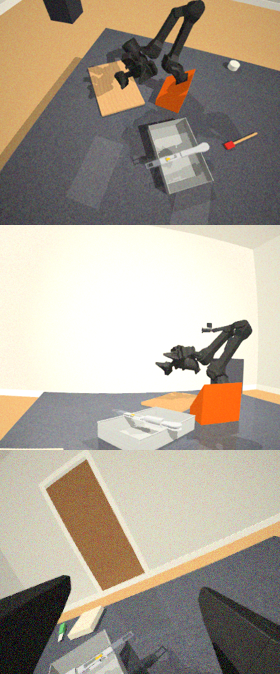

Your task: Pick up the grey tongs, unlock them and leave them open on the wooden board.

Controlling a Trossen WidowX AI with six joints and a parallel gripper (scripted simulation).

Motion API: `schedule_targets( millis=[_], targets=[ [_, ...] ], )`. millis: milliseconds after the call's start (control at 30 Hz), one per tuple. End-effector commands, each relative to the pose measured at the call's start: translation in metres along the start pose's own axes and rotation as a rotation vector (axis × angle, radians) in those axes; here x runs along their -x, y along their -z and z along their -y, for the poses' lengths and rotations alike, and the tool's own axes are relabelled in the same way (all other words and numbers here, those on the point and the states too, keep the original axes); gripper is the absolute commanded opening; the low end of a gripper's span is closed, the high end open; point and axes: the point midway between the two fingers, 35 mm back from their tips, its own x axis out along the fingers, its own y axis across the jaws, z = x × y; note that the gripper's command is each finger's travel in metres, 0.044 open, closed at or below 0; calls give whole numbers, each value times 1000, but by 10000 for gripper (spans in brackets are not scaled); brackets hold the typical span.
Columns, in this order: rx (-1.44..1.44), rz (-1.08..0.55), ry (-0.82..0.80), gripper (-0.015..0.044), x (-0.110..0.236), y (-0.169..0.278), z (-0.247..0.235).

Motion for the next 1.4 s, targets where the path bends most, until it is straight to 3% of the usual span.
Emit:
schedule_targets(
  millis=[0,167,433,633,867,1067,1367],
  targets=[
    [-12,-4,1,374,-1,0,1],
    [-215,-78,30,260,-22,10,12],
    [-663,-396,147,260,-86,67,15],
    [-832,-668,311,260,-124,124,-9],
    [-802,-939,545,260,-149,191,-58],
    [-646,-1029,768,260,-155,237,-101],
    [-622,-1030,791,260,-157,241,-103]
  ],
)
